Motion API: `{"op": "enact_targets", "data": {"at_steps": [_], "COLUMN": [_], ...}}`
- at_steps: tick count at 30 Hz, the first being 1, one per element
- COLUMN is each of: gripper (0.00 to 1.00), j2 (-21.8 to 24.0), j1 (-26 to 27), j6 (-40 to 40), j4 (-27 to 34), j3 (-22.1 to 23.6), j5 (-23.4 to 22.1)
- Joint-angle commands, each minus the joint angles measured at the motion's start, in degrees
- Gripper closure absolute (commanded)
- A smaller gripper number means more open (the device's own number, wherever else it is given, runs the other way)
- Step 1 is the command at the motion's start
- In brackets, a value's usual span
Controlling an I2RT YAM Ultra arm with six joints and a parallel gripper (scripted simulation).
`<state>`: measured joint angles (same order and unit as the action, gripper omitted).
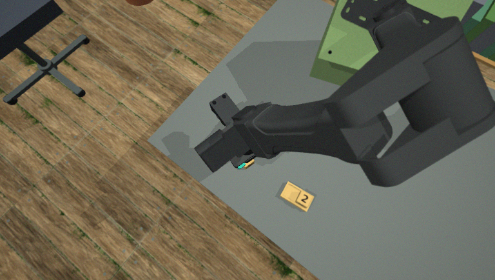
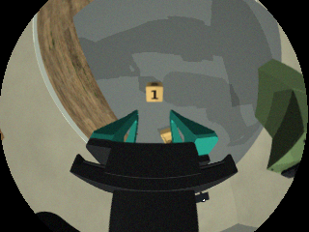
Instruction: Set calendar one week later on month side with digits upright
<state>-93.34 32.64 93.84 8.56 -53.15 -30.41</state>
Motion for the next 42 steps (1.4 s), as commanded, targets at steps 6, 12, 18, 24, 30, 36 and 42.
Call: {"op": "enact_targets", "data": {"at_steps": [6,12,18,24,30,36,42], "gripper": [0.53,0.53,0.53,0.53,0.53,0.53,0.53], "j2": [-1.10,-2.63,-3.83,-5.67,-7.32,-8.20,-9.05], "j1": [-0.31,-1.05,-1.60,-2.41,-3.11,-3.47,-3.81], "j6": [0.54,1.18,1.65,2.34,2.93,3.23,3.52], "j4": [-1.19,-2.76,-3.93,-5.64,-7.09,-7.83,-8.53], "j3": [-0.32,-0.60,-0.85,-1.31,-1.79,-2.06,-2.35], "j5": [0.57,1.06,1.42,1.97,2.44,2.68,2.91]}}
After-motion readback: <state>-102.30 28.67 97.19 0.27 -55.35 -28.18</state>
